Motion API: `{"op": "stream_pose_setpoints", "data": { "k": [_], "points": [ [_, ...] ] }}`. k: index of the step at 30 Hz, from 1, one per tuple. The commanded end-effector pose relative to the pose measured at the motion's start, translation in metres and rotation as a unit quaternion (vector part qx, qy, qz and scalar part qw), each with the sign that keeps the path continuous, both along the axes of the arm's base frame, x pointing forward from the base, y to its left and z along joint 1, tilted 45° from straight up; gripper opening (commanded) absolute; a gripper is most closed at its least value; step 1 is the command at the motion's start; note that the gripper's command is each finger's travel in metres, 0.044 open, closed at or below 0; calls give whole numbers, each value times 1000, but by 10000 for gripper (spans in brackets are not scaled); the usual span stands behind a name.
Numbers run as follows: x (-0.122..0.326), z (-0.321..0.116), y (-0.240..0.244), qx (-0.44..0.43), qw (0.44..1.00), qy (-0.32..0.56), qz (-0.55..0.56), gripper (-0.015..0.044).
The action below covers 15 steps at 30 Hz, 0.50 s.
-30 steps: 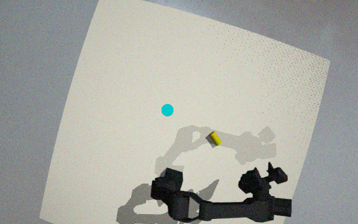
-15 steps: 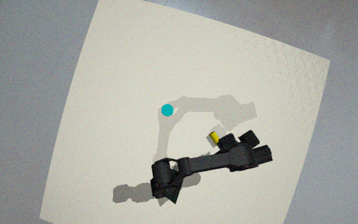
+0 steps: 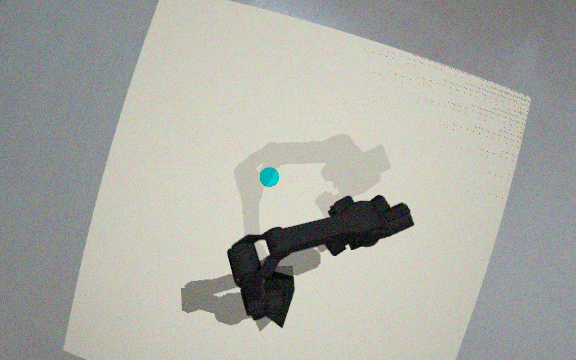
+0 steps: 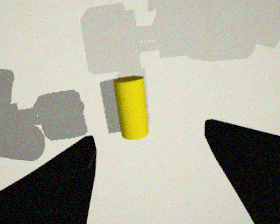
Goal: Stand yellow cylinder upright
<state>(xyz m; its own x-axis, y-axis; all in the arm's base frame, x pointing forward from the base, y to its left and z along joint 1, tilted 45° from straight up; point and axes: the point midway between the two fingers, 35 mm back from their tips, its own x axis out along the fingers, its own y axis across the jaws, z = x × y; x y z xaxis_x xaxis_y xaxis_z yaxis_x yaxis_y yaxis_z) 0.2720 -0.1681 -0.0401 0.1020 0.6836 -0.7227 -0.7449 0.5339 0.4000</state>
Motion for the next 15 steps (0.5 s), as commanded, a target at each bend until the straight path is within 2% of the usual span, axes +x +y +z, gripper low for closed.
{"op": "stream_pose_setpoints", "data": {
  "k": [1, 8, 13, 15],
  "points": [
    [4, -21, 24, 5, 1000, 7, 5, 309],
    [7, -69, 74, 8, 1000, 7, 5, 309],
    [7, -72, 79, 8, 1000, 7, 5, 309],
    [7, -72, 79, 8, 1000, 7, 5, 257]
  ]
}}
